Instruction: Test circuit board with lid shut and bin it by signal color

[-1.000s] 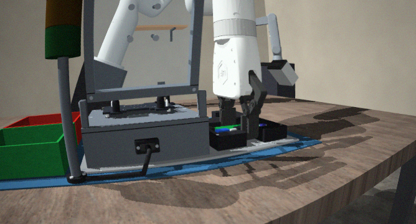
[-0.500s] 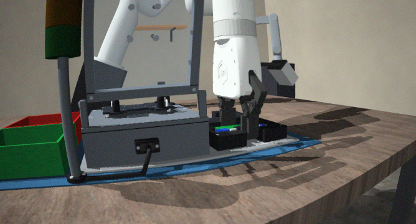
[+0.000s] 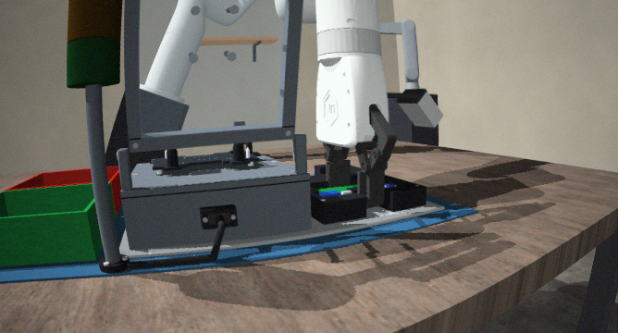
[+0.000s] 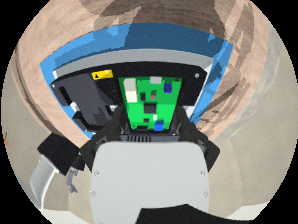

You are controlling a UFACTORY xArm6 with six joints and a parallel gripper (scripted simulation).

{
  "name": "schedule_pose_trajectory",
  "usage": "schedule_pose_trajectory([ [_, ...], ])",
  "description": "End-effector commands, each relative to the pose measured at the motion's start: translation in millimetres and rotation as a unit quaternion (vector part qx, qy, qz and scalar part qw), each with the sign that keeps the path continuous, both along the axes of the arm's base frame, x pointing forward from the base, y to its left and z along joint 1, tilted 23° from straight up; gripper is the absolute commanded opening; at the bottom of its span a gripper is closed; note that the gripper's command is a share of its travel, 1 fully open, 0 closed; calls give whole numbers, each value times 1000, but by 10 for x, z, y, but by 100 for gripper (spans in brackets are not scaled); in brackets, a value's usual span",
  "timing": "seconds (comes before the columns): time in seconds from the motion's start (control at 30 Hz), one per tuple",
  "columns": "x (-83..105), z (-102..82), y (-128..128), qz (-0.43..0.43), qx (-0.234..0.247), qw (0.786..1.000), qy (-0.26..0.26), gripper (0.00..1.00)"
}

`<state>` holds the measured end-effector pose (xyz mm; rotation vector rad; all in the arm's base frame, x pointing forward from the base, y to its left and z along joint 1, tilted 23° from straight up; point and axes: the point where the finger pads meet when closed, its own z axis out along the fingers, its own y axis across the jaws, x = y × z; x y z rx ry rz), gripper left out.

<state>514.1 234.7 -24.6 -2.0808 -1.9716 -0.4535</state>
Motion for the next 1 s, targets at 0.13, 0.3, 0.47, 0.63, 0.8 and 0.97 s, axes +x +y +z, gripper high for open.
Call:
schedule_pose_trajectory([
  [0.13, 15, 44, -11, -1, 1, 1000, -2, 79],
  [0.3, 11, 98, -33, -1, 1, 1000, -2, 79],
  [0.47, 6, 168, -62, -1, 1, 1000, -2, 79],
  [0.63, 1, 234, -89, -1, 1, 1000, -2, 79],
  [0.8, -1, 264, -101, -1, 1, 1000, -2, 79],
  [0.97, -2, 290, -112, -1, 1, 1000, -2, 79],
])
